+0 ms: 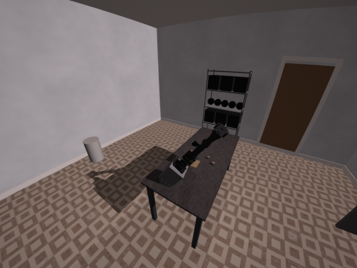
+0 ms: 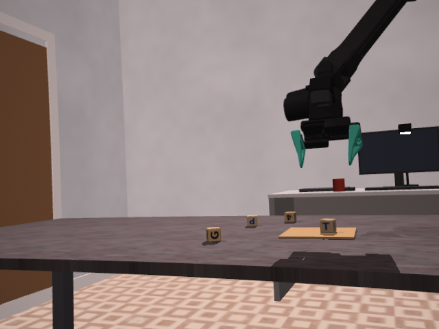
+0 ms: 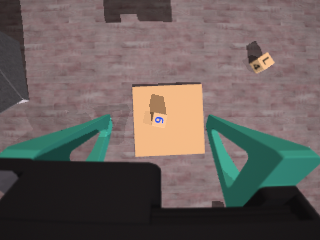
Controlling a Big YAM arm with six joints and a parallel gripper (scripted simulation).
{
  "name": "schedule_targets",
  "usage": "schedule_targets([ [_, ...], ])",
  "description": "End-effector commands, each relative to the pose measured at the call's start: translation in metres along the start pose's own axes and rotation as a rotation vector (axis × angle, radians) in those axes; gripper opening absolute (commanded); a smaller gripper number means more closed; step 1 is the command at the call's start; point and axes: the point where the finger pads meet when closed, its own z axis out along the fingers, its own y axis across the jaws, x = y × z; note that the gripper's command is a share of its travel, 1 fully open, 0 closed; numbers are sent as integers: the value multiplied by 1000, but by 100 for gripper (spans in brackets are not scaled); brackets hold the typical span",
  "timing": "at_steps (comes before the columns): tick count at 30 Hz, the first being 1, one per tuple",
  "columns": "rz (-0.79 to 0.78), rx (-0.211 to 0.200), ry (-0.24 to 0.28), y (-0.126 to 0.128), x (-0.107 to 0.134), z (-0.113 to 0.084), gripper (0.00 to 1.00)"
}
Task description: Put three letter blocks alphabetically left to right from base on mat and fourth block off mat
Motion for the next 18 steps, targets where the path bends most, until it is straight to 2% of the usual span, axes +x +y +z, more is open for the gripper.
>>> schedule_targets([
  [1, -19, 24, -2, -17, -3, -1, 100],
  [5, -19, 24, -2, -18, -2, -1, 100],
  [7, -7, 6, -2, -17, 4, -2, 100],
  [9, -4, 7, -3, -30, 10, -6, 100],
  [11, -4, 7, -3, -30, 10, -6, 100],
  [16, -4, 11, -3, -99, 39, -27, 100],
  [17, -4, 11, -3, -101, 39, -27, 100],
  [18, -4, 12, -3, -118, 48, -34, 100],
])
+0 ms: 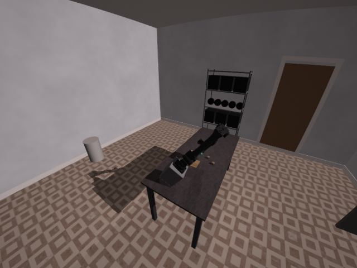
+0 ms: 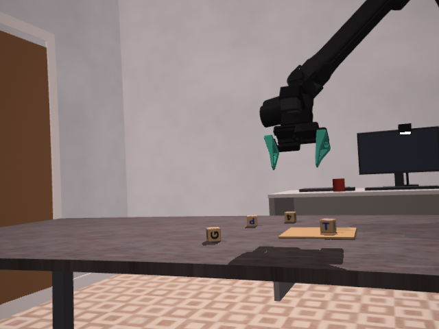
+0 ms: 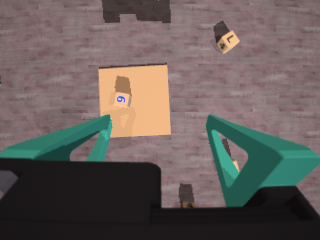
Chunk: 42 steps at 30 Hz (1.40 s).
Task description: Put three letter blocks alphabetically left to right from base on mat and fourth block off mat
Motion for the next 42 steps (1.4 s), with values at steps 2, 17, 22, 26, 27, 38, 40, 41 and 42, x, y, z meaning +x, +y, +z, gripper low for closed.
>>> schedule_targets([
  [2, -17, 18, -3, -79, 35, -25, 100],
  [17, -16, -6, -6, -134, 81, -49, 100],
  [22, -31, -1, -6, -138, 71, -48, 100],
  [26, -30, -1, -6, -138, 71, -48, 100],
  [27, -30, -1, -6, -138, 71, -48, 100],
  [38, -30, -1, -6, -138, 71, -48, 100],
  [40, -30, -1, -6, -138, 71, -48, 100],
  [41, -30, -1, -6, -138, 71, -48, 100],
  [42, -30, -1, -6, -138, 71, -48, 100],
])
